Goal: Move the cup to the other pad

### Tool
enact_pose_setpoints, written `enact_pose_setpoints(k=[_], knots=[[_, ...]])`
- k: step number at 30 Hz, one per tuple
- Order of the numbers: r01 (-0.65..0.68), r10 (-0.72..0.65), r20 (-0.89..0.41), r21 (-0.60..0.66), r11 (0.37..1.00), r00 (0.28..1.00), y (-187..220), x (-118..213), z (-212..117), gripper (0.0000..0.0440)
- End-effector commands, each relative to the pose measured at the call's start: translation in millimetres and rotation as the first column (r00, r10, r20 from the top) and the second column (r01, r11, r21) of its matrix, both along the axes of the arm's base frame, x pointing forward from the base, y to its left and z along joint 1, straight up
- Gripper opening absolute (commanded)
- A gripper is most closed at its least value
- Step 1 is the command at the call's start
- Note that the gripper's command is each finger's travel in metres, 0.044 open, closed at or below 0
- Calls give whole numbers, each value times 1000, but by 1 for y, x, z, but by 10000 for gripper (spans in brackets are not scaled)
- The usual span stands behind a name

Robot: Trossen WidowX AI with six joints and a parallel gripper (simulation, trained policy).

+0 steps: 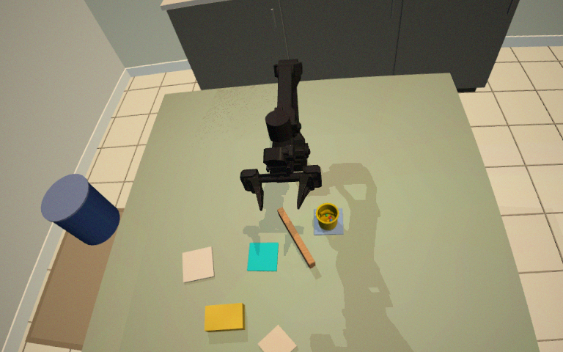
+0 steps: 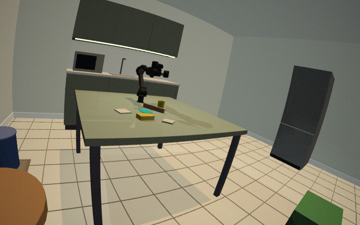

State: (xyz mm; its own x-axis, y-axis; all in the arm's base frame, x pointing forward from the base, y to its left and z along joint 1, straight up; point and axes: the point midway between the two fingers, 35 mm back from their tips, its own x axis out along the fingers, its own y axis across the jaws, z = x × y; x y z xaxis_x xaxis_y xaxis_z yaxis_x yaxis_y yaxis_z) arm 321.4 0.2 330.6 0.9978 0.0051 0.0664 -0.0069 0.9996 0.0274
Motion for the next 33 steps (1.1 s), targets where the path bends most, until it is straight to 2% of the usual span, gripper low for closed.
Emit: enact_pose_setpoints(k=[1, 12, 14, 20, 33], knots=[[-3, 3, -1, 1, 1000, 1000, 1, 0, 1, 374], [-32, 35, -59, 46, 998, 998, 8, -5, 3, 91], [-37, 42, -77, 62, 997, 996, 10, -5, 3, 88], [-60, 76, -123, 126, 990, 989, 18, -4, 6, 138], [-72, 147, -246, 291, 954, 958, 36, -3, 10, 132]])
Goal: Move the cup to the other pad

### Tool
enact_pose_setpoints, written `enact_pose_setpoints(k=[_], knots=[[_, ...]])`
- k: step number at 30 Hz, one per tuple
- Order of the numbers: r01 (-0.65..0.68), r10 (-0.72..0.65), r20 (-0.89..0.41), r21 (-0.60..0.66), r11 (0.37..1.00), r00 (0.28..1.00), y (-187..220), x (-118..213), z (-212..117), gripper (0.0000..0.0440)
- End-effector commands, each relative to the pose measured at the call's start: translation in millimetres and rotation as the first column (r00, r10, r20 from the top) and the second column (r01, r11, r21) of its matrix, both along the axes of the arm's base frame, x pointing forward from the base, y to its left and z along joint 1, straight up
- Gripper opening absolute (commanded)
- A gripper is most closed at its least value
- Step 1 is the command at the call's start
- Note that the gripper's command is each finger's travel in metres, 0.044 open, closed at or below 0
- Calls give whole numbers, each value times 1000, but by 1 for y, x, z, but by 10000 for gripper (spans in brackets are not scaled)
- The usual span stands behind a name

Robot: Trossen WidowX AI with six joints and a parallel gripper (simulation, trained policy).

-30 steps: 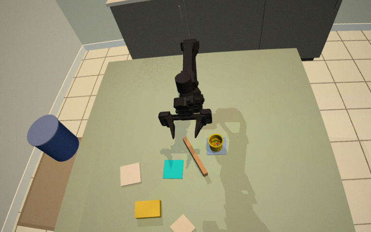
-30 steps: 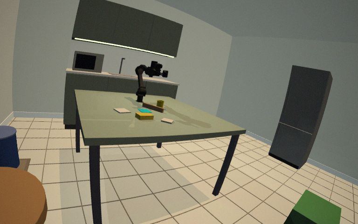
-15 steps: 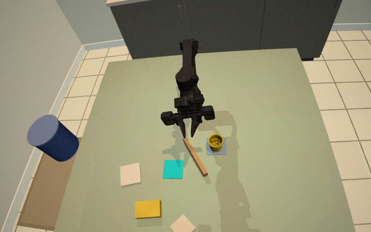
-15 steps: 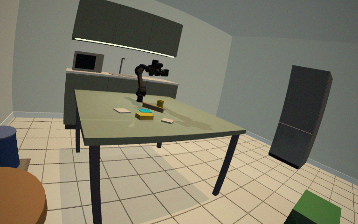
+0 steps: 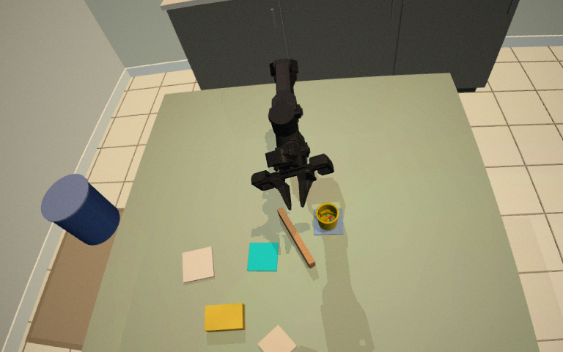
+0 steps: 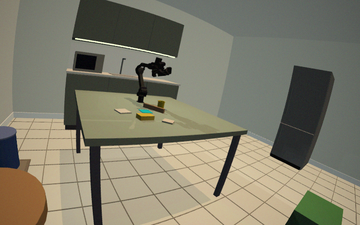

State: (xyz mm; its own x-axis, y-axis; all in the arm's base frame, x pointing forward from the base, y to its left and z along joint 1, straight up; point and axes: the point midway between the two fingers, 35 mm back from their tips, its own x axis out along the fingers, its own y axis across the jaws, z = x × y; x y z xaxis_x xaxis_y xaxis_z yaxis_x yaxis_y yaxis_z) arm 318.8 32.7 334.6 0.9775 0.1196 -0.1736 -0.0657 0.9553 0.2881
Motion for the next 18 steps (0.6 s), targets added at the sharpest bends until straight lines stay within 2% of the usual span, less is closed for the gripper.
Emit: enact_pose_setpoints(k=[1, 18], knots=[[-11, 12, -26, 44, 999, 1000, 5, 0, 6, 133], [24, 49, -253, 278, 960, 966, 30, -2, 4, 151]])
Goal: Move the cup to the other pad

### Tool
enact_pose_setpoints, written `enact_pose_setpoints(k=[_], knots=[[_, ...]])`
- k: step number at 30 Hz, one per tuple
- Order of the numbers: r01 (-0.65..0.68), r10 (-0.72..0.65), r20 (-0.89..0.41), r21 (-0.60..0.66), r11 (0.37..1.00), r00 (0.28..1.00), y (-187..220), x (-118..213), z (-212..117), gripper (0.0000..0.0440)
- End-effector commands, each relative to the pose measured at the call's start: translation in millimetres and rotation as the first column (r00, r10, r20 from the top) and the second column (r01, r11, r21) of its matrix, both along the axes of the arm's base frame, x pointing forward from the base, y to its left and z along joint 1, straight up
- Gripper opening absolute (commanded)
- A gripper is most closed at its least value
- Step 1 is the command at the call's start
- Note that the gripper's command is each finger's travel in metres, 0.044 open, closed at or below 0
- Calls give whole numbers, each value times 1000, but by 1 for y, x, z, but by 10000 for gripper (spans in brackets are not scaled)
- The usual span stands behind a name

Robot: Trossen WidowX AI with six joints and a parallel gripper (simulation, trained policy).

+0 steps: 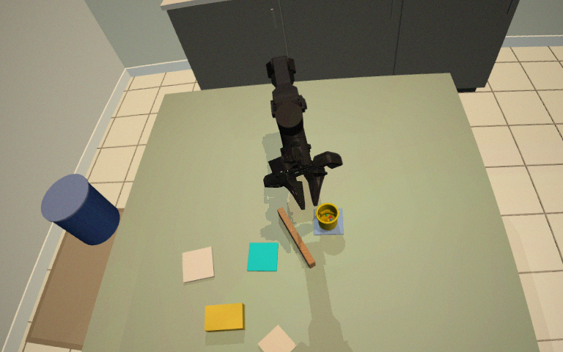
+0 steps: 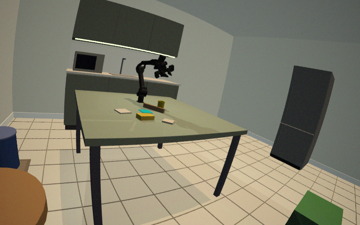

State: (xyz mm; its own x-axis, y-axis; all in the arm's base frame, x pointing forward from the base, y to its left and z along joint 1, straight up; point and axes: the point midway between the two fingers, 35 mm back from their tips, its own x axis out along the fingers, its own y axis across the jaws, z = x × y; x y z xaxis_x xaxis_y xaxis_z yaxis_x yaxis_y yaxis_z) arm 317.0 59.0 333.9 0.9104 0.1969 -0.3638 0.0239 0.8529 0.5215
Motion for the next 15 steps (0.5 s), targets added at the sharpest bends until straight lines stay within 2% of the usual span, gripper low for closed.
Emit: enact_pose_setpoints(k=[1, 15], knots=[[1, 0, -35, 48, 999, 999, 5, -1, 4, 151], [79, -20, -262, 218, 973, 965, 25, -6, -5, 157]])
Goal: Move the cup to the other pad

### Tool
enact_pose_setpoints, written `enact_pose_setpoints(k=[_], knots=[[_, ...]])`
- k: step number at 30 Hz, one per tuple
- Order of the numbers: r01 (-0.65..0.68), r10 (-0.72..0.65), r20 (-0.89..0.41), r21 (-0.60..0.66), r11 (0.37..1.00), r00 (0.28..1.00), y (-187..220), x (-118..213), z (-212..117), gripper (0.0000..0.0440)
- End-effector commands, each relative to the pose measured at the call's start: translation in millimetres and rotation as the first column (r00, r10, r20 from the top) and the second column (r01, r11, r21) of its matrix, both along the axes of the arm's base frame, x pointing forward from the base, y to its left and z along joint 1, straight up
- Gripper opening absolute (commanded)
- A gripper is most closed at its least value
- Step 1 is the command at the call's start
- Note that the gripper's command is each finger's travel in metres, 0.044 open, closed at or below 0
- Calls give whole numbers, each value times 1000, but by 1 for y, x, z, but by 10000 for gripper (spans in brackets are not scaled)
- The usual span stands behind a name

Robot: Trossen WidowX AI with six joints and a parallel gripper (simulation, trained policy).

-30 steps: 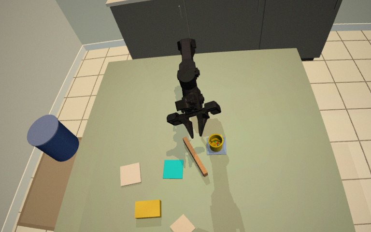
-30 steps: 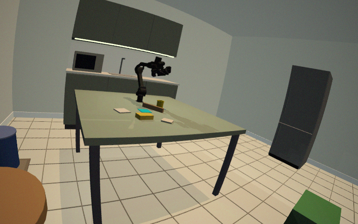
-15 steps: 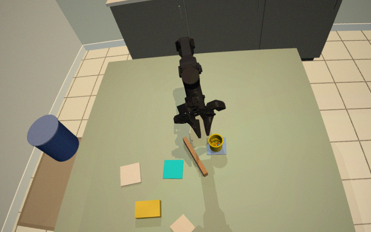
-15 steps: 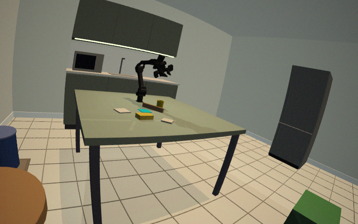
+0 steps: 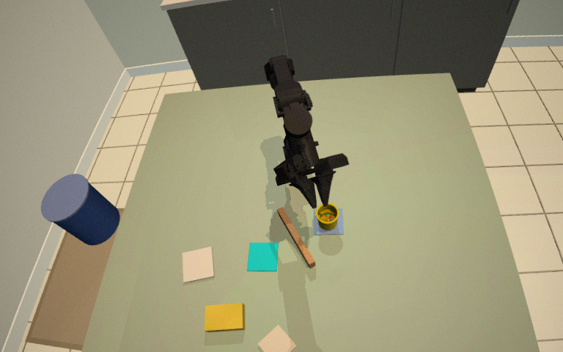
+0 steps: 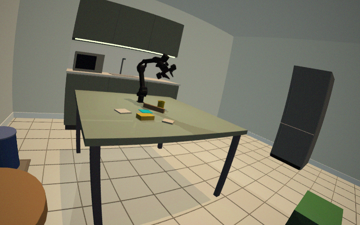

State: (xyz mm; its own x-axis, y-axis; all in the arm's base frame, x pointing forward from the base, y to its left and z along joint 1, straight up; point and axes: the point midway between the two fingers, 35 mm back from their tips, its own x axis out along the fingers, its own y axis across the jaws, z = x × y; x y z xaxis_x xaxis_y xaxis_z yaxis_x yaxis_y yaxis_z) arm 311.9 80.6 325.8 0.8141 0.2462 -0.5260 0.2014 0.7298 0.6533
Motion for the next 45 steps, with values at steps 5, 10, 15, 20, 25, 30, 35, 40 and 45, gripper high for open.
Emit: enact_pose_setpoints(k=[5, 10, 15, 20, 25, 30, 35, 40, 45], knots=[[37, -28, -110, 82, 996, 994, 10, -4, -1, 158], [74, -49, -196, 122, 990, 979, 17, -7, -6, 158], [116, -71, -282, 147, 982, 957, 22, -11, -12, 156], [159, -92, -364, 156, 975, 927, 27, -15, -20, 150], [199, -116, -442, 146, 969, 889, 30, -20, -30, 140], [237, -145, -513, 119, 964, 846, 30, -24, -42, 154], [270, -175, -577, 82, 959, 797, 30, -29, -54, 154], [297, -207, -635, 38, 954, 745, 28, -34, -67, 149], [320, -240, -684, -11, 947, 689, 25, -40, -79, 153]])
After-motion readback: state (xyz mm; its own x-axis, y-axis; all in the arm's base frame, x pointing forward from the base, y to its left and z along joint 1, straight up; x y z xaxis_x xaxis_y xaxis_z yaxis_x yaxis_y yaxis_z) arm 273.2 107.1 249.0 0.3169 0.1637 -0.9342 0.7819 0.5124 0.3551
